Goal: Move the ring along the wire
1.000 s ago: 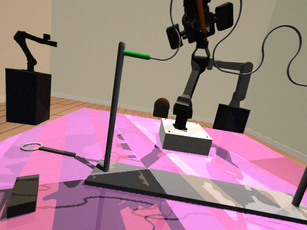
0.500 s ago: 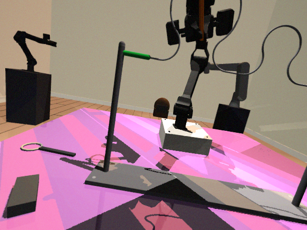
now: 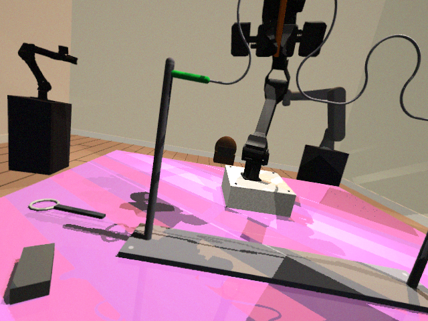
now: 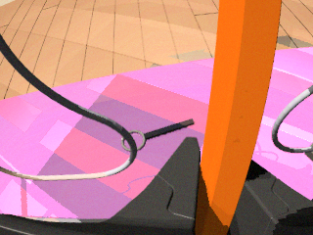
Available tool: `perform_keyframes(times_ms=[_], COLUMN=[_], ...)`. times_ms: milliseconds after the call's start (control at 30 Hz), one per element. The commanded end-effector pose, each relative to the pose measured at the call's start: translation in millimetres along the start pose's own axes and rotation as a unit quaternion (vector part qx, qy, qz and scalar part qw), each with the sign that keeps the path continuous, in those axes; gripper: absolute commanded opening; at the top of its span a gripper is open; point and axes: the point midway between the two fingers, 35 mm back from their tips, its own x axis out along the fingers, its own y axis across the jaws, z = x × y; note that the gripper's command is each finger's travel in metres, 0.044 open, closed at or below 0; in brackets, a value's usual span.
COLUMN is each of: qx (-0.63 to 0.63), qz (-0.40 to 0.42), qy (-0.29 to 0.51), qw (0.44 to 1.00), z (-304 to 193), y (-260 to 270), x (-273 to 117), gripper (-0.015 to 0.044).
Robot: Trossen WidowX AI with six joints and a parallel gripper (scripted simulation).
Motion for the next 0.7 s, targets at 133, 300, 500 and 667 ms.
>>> perform_keyframes(times_ms=[133, 300, 500, 667], qx=[-0.042, -0.069, -0.102, -0.129], qz=[-0.024, -0.038, -0.056, -0.07], qy=[-0.004, -0.008, -0.013, -0.017], qw=[0.999, 0.997, 0.993, 0.989], z=[-2.0, -1.8, -1.4, -1.0], y=[-4.0, -6.2, -8.9, -11.0], x=[1.6, 1.8, 1.9, 1.9], gripper=[-0.015, -0.015, -0.015, -0.015])
